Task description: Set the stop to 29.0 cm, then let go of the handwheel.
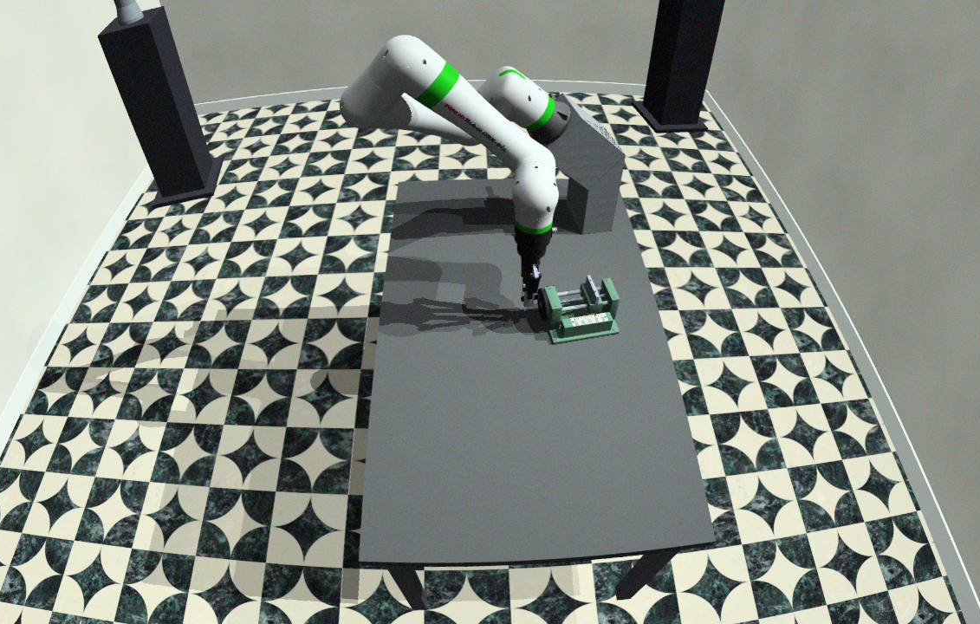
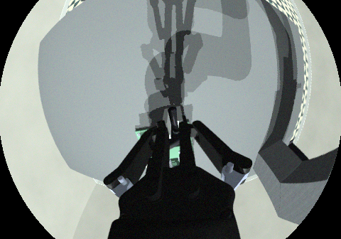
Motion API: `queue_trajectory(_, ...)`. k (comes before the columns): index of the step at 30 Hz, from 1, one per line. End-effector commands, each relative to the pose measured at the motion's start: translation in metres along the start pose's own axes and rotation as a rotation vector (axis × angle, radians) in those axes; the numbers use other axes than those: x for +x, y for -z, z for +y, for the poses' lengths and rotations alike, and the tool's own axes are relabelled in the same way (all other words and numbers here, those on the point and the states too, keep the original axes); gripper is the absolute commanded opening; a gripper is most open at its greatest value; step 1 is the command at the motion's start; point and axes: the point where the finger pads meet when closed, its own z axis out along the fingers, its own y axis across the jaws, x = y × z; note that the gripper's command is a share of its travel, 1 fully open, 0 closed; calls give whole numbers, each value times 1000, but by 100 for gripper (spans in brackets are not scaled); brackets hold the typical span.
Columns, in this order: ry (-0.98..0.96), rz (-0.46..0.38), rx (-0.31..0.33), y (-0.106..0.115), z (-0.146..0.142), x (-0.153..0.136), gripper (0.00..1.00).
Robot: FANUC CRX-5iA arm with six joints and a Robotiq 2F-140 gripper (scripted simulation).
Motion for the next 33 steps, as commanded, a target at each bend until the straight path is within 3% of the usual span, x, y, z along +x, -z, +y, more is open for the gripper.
queue_trajectory(1,0,0,1,-4,-1,0,4)
queue_trajectory(15,0,0,1,-30,-23,0,4)
queue_trajectory(33,0,0,1,-19,-58,0,4)
